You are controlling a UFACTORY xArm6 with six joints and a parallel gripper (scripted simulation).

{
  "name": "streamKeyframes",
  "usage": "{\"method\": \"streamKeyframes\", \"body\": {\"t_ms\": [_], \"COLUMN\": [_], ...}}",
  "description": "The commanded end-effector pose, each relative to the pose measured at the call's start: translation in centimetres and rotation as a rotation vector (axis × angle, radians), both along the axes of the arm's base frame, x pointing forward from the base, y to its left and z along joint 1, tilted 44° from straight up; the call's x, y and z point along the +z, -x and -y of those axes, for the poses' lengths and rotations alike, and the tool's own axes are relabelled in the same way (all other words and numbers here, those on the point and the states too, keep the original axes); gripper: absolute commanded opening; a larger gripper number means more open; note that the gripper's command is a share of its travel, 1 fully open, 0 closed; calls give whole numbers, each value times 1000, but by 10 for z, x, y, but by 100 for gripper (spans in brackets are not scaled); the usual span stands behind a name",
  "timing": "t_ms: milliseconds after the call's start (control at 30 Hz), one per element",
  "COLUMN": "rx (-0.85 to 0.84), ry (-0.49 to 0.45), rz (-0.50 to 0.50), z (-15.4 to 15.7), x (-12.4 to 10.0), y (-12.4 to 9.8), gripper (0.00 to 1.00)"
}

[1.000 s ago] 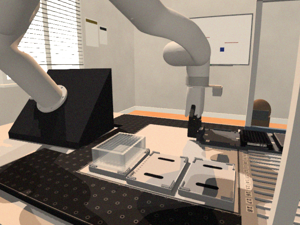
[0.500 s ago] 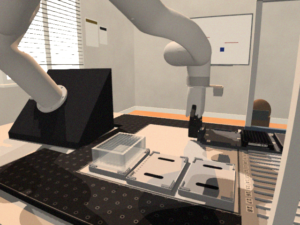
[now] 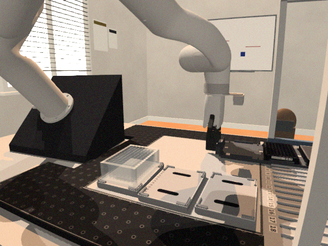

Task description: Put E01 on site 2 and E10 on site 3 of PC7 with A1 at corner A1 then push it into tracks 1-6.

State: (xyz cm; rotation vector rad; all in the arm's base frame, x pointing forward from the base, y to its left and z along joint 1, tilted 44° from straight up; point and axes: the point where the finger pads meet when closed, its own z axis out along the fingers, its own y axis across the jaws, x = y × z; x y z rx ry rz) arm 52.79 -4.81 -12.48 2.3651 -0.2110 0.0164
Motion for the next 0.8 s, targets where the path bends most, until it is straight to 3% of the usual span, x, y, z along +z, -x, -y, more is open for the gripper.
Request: {"method": "streamKeyframes", "body": {"t_ms": [0,767], "rx": [2,2], "ry": [-1,-1], "rz": [3,3], "z": [-1,-2], "x": [1,1], "y": [-1,6], "gripper": [82,82]}}
